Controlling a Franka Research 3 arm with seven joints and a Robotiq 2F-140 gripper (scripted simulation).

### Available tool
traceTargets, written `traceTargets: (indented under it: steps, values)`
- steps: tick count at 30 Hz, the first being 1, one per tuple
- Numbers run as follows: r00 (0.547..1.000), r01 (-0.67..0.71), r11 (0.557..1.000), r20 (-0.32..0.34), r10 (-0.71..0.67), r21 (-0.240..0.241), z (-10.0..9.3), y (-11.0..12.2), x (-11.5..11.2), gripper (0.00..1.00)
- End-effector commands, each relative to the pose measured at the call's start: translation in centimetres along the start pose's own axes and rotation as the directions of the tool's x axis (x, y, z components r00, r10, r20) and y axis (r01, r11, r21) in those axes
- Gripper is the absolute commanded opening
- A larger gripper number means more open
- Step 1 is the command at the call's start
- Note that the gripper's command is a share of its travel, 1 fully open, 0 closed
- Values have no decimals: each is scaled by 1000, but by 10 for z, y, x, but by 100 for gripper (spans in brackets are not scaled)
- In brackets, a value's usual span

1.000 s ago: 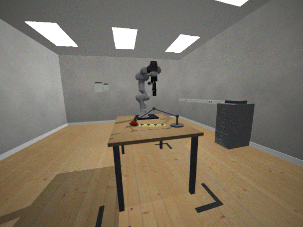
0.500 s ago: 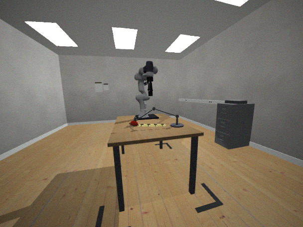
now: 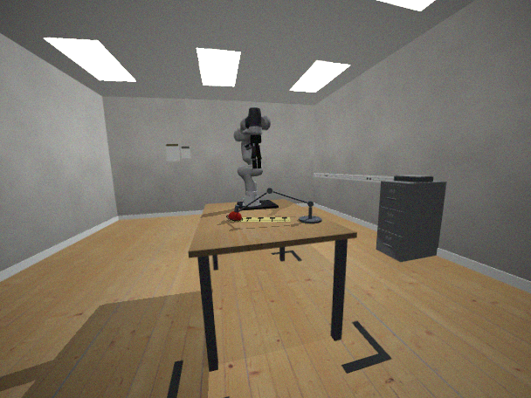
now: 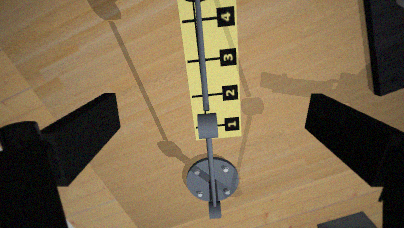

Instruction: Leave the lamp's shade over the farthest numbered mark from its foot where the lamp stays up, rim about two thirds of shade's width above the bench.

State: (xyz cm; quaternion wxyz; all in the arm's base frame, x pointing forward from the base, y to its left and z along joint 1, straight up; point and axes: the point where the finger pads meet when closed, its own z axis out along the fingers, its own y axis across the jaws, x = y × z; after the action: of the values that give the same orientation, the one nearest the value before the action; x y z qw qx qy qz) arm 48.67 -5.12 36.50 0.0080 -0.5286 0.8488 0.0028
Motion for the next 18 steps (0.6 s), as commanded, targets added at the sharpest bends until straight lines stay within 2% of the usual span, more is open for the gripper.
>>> traceTargets:
  steps: [1,18]
  values:
    - [1000,18,1000,-4,-18,2,0,0,16,100]
    - [1000,-8,1000,3,8,3,-1,1,72,100]
